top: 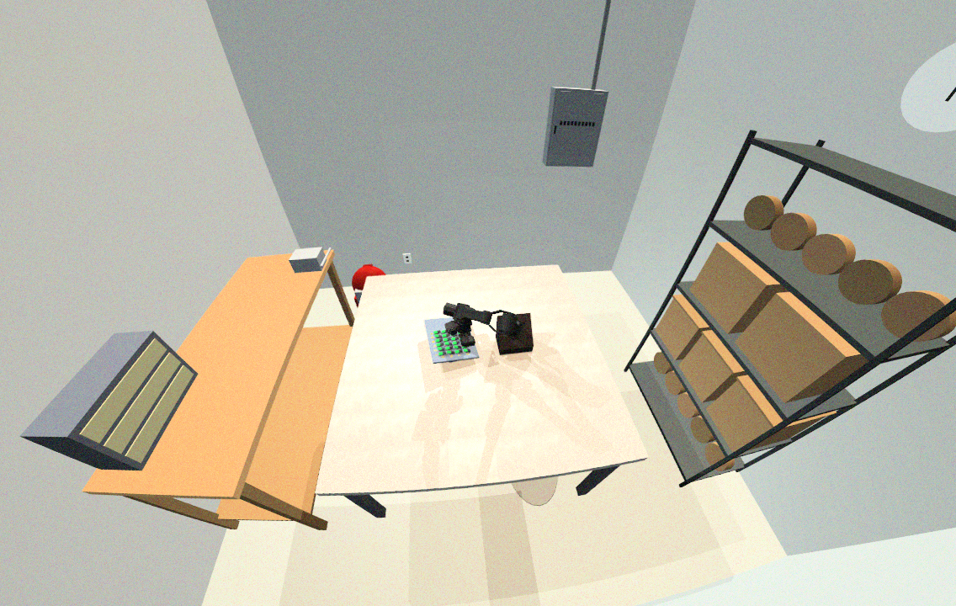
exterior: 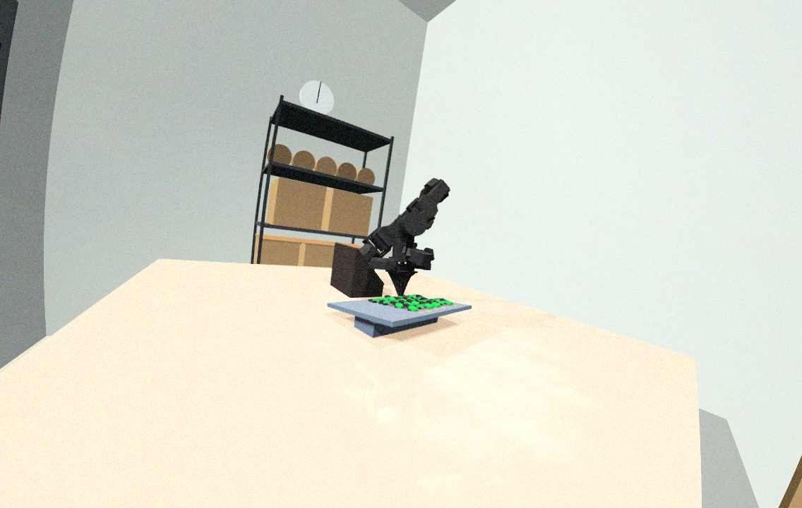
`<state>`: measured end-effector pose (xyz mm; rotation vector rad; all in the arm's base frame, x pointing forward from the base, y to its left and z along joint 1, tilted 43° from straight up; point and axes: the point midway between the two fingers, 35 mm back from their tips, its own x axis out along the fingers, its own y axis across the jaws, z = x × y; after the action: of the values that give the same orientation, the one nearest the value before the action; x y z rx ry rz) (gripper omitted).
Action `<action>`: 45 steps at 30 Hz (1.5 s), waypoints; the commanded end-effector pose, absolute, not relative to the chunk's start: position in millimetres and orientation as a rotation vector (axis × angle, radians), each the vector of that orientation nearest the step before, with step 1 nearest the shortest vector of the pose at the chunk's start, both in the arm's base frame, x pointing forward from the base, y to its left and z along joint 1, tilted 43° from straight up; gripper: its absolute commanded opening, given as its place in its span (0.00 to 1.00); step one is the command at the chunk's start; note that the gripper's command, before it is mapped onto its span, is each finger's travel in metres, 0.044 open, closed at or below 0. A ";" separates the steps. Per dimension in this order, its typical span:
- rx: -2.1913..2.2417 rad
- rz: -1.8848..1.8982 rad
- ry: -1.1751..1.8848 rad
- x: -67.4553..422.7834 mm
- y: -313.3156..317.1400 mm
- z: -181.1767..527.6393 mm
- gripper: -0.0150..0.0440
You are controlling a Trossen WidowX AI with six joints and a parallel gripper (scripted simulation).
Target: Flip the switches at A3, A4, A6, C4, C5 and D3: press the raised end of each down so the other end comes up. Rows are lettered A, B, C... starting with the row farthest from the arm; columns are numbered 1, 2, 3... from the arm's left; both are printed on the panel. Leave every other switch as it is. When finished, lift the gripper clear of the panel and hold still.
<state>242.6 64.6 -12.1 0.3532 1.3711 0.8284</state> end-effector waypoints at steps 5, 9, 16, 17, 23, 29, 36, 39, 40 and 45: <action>0.359 0.828 1.371 242.7 65.9 -13.1 0.25; 0.359 0.829 1.371 242.7 66.3 -13.5 0.25; 0.359 0.829 1.371 242.7 66.9 -14.2 0.25; 0.359 0.829 1.371 242.7 67.0 -14.3 0.25; 0.363 0.819 1.353 243.0 27.5 23.4 0.25; 0.366 0.818 1.349 241.7 20.1 31.5 0.25; 0.365 0.819 1.346 292.5 17.0 38.8 0.25; 0.365 0.819 1.345 294.2 17.0 39.0 0.25; 0.365 0.819 1.345 294.2 17.0 39.0 0.25; 0.365 0.819 1.345 294.2 17.0 39.0 0.25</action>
<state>292.3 16.8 39.7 0.3546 1.3413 0.8185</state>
